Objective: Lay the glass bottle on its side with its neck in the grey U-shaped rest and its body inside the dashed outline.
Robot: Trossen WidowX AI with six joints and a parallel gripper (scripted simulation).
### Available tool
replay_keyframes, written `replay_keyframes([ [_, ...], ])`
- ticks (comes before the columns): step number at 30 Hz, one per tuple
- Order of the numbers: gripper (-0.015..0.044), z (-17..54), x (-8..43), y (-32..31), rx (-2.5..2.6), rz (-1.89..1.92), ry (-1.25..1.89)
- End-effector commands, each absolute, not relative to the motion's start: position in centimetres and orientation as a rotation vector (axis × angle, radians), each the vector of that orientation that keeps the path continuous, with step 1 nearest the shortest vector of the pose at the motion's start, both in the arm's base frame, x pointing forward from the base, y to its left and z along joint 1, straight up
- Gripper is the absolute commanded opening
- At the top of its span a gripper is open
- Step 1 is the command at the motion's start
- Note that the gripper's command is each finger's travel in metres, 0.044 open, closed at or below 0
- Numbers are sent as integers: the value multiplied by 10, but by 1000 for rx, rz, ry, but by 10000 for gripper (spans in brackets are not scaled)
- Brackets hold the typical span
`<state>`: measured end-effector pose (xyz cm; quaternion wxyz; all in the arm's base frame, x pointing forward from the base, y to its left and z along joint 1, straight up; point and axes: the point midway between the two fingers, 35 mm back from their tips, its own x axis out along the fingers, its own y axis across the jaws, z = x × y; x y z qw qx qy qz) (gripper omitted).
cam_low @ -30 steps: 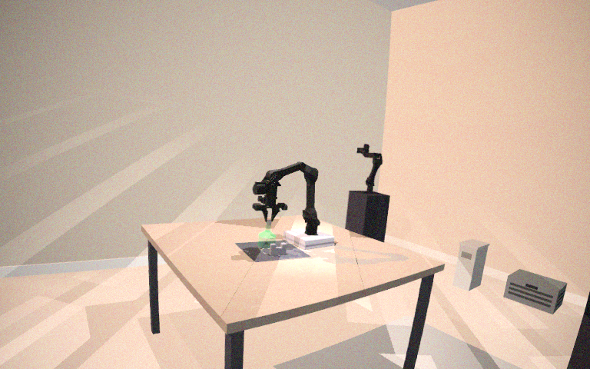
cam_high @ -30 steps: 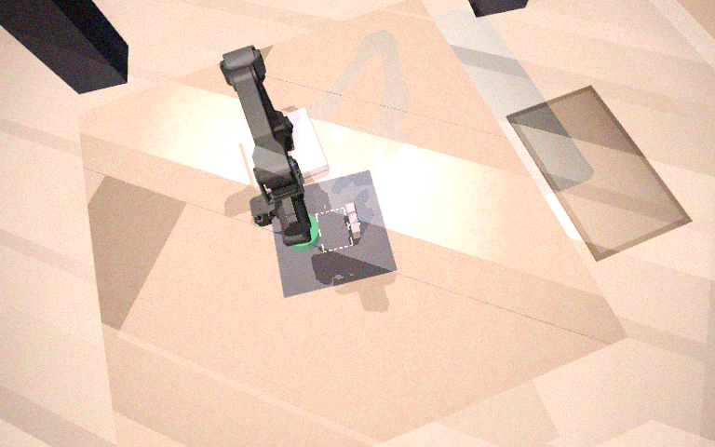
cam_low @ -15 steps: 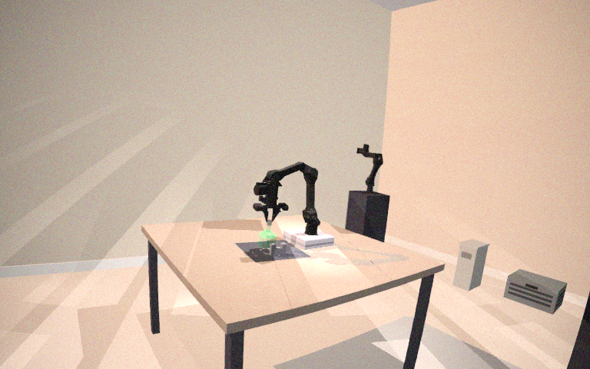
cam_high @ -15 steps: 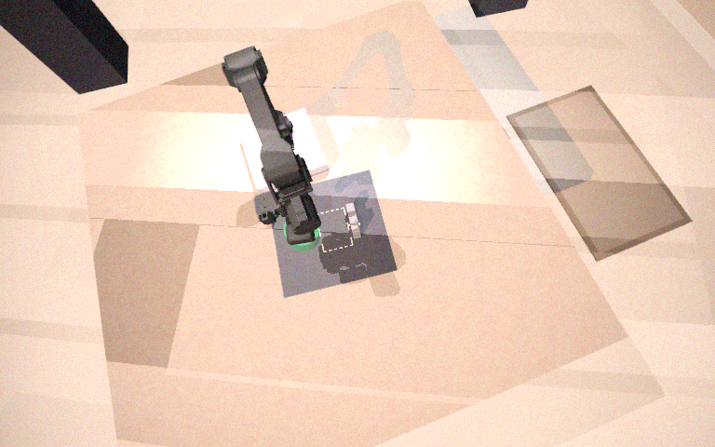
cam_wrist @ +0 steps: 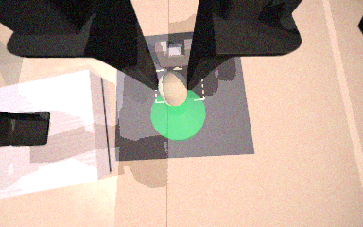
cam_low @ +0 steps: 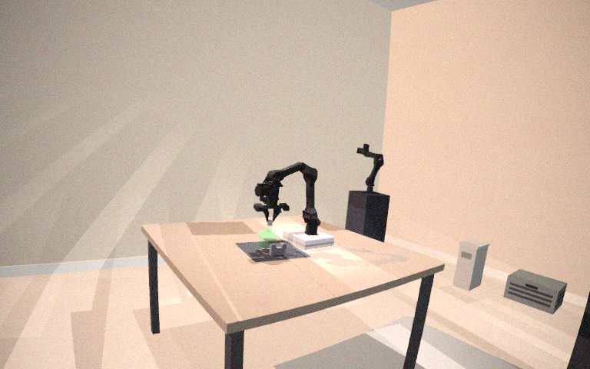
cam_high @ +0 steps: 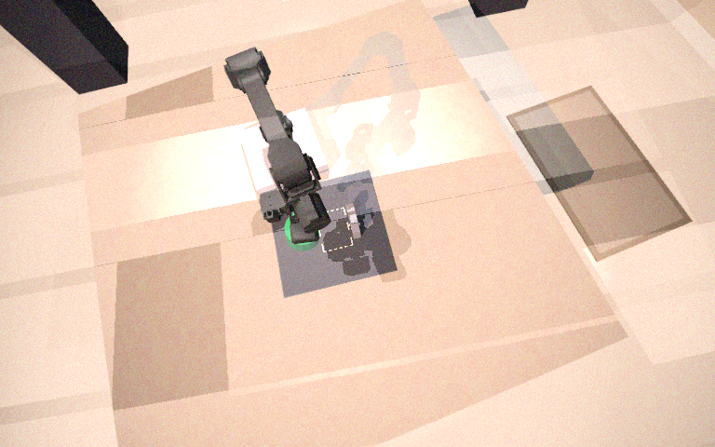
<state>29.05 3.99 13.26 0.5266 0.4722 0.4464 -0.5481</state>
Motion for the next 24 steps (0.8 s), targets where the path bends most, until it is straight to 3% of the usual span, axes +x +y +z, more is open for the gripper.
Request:
replay_keyframes([
  [1,123,134,291,50,1135,-1301,1077],
  [24,123,134,291,64,1106,-1349,1024],
])
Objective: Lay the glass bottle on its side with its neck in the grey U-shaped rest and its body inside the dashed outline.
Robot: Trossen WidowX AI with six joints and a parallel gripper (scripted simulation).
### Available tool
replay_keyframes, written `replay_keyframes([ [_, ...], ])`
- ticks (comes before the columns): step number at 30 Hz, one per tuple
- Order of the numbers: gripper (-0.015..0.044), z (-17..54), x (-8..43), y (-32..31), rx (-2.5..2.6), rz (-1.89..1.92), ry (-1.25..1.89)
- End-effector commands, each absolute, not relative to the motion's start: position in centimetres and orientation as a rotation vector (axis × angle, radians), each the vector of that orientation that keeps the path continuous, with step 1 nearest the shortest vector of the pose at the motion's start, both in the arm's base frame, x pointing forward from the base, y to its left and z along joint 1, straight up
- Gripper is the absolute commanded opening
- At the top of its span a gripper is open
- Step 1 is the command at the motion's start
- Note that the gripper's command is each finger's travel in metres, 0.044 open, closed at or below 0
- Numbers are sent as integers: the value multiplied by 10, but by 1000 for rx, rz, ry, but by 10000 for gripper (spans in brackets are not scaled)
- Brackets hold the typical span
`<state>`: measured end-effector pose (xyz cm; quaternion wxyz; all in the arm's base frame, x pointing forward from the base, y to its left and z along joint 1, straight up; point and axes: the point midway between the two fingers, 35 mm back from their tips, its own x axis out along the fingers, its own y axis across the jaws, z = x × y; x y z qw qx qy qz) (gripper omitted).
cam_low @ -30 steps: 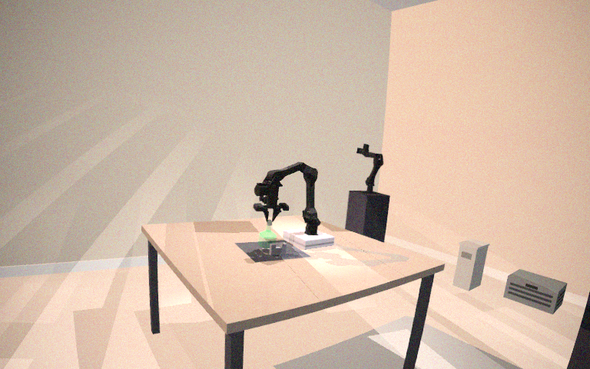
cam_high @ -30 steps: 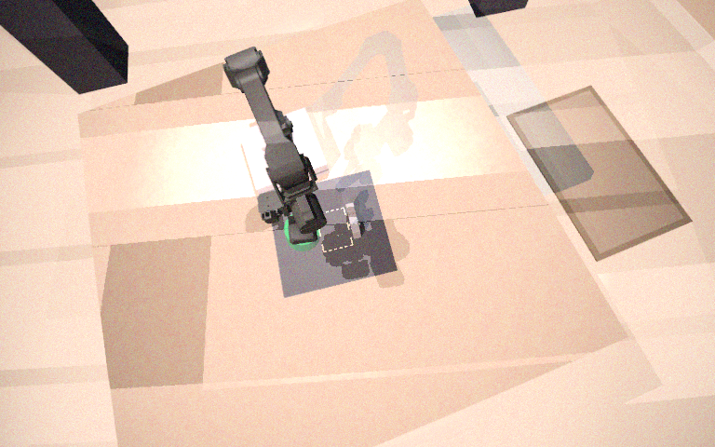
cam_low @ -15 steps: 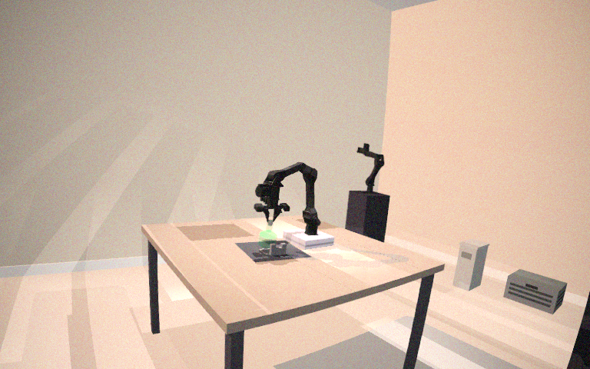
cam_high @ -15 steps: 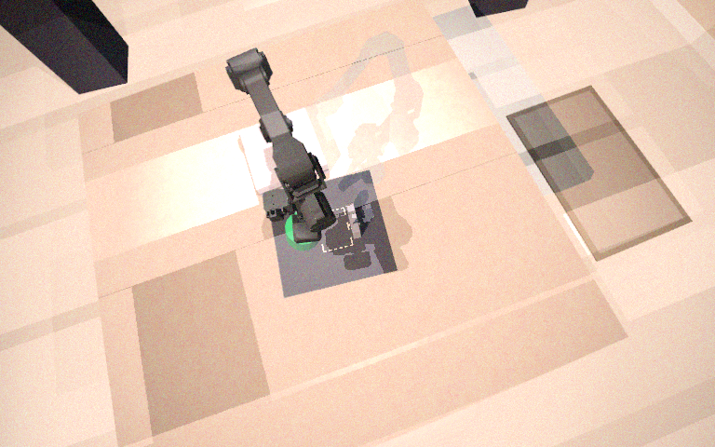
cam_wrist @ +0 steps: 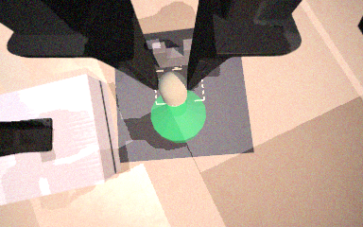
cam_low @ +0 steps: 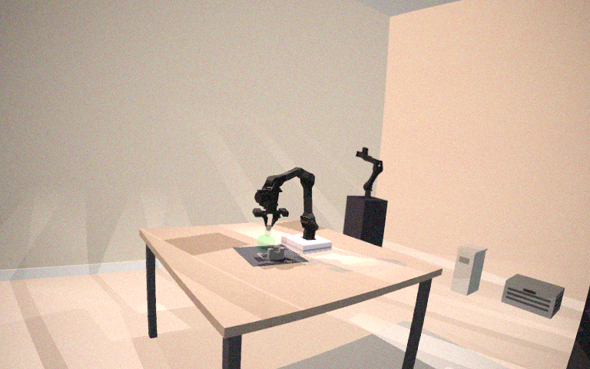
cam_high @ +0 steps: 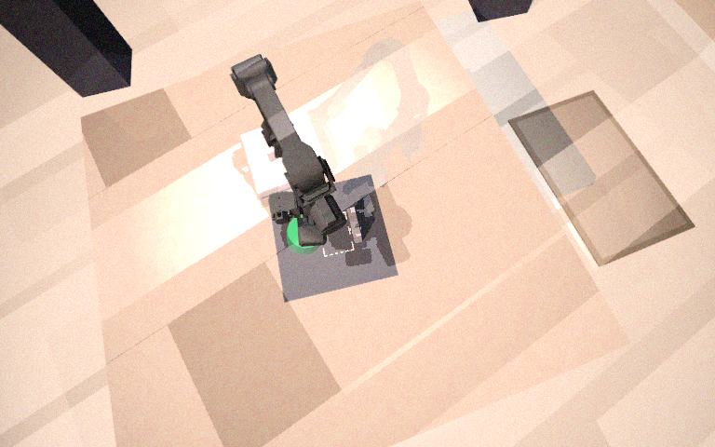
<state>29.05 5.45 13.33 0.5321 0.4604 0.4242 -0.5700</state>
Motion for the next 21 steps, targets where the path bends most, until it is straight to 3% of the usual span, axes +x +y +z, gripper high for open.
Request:
replay_keyframes([
  [1,123,134,291,64,1104,-1351,1022],
  [21,123,133,291,77,1077,-1388,976],
])
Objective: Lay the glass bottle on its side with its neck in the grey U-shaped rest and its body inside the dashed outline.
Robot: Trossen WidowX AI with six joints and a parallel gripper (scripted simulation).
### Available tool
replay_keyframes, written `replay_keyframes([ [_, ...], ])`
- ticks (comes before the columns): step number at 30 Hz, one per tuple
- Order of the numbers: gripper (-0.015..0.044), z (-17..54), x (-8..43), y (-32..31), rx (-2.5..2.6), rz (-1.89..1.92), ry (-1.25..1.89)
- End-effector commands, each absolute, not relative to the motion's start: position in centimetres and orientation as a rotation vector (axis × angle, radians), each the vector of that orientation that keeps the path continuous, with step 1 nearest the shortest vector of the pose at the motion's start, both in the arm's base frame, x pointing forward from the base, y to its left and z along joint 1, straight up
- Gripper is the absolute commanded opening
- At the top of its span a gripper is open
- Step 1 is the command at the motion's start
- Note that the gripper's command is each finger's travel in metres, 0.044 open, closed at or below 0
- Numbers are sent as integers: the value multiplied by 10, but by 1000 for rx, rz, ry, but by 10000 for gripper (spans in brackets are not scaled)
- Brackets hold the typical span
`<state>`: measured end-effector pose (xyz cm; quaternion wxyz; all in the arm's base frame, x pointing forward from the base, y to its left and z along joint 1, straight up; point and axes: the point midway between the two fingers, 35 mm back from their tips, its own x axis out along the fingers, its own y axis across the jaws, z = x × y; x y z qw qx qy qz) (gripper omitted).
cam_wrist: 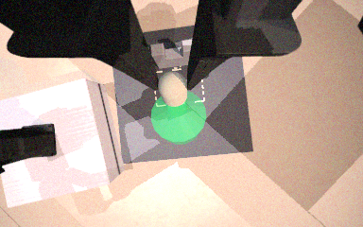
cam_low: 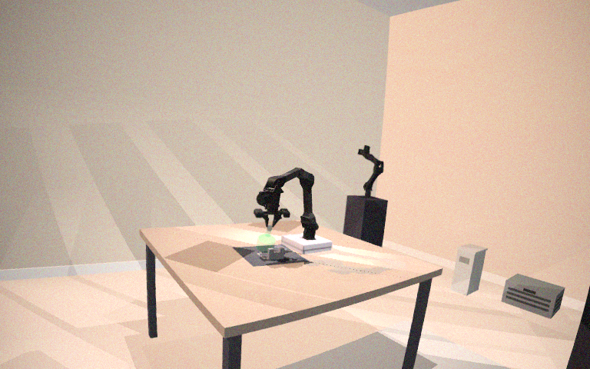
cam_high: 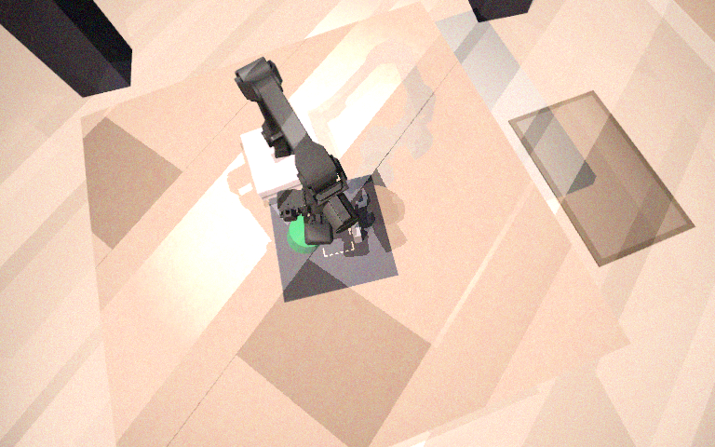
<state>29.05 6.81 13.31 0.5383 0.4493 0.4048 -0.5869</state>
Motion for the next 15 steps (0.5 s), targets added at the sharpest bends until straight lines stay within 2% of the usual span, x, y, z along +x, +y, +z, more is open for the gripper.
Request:
replay_keyframes([
  [1,123,133,291,78,1075,-1389,973],
  [15,123,131,290,87,1055,-1410,941],
])
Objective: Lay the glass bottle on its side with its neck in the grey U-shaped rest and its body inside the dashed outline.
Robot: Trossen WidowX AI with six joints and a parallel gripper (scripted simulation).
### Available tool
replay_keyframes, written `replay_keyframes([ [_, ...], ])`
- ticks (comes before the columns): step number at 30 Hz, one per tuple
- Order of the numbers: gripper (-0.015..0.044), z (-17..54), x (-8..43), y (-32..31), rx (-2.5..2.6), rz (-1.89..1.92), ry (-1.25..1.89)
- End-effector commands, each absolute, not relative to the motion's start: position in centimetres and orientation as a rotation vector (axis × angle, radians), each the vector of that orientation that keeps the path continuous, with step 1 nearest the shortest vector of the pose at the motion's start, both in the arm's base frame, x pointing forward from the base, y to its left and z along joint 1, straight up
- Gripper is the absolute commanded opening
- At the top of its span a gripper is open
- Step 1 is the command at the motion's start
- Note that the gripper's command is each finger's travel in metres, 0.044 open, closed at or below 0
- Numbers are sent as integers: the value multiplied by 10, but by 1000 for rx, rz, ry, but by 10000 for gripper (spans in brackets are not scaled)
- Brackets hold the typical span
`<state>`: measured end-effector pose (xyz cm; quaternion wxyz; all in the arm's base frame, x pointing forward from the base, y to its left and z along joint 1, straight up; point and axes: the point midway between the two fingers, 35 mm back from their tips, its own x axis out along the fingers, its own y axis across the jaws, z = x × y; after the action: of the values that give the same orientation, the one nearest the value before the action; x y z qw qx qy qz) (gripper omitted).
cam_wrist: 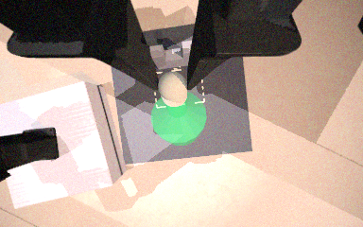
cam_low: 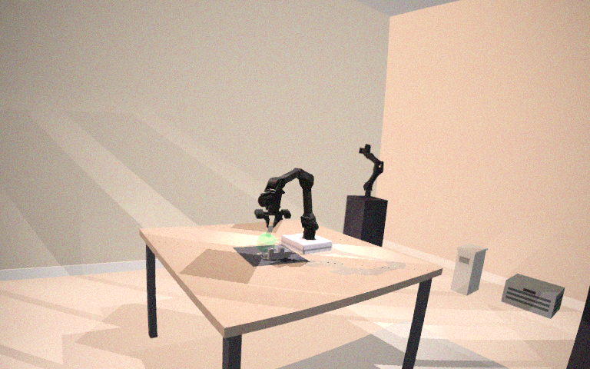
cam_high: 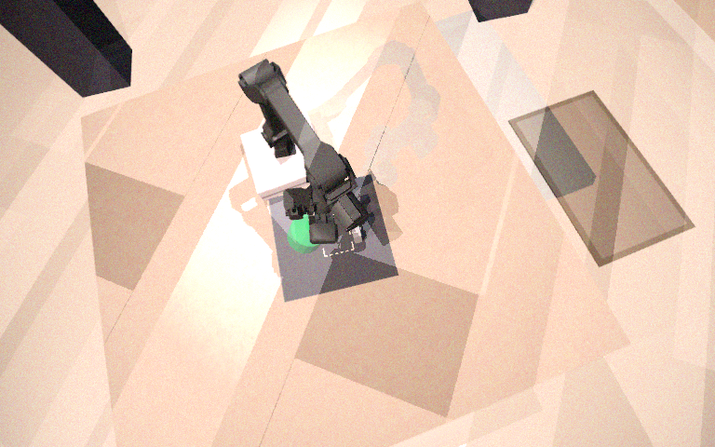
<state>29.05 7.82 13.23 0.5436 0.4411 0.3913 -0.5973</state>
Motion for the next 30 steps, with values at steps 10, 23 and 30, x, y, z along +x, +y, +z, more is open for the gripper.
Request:
replay_keyframes([
  [10,123,130,290,94,1041,-1424,918],
  [23,123,128,290,103,1022,-1439,889],
  [30,123,127,290,108,1013,-1446,874],
])
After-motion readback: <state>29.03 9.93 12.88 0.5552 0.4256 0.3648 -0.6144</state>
